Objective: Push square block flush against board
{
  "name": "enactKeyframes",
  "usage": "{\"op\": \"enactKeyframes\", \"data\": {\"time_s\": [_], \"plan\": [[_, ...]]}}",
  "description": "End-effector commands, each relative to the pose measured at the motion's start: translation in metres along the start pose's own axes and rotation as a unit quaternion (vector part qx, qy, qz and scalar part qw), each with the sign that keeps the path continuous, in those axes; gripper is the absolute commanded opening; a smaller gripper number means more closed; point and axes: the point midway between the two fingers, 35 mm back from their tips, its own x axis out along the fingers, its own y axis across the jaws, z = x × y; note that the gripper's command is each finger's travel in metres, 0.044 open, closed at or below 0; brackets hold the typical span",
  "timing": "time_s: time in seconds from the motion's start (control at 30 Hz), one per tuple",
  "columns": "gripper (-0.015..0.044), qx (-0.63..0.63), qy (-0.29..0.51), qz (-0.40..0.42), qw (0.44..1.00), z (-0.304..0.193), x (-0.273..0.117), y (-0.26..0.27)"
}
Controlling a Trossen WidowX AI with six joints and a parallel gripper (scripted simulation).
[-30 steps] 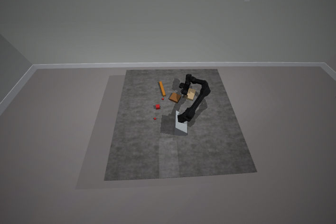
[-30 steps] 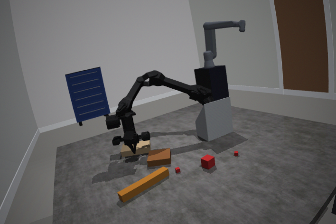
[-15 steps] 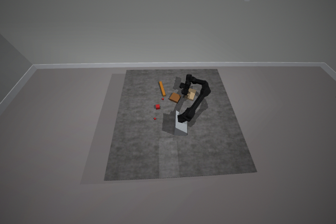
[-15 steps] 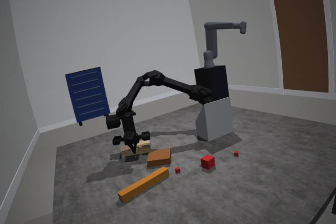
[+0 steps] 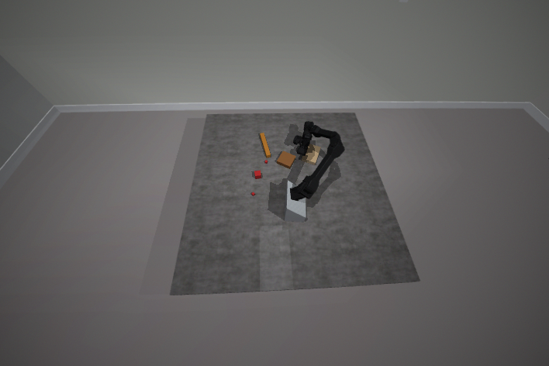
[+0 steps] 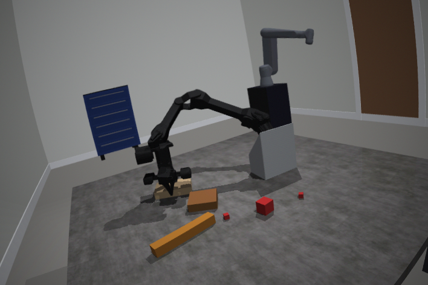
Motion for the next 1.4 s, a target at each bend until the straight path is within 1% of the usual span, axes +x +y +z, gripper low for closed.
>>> {"op": "enactKeyframes", "data": {"time_s": [0.0, 0.57, 1.37], "plan": [[0.0000, 0.000, 0.006, 0.009, 1.000, -0.006, 0.007, 0.004], [0.0000, 0.000, 0.006, 0.009, 1.000, -0.005, 0.007, 0.004], [0.0000, 0.001, 0.005, 0.009, 1.000, 0.033, 0.007, 0.000]]}}
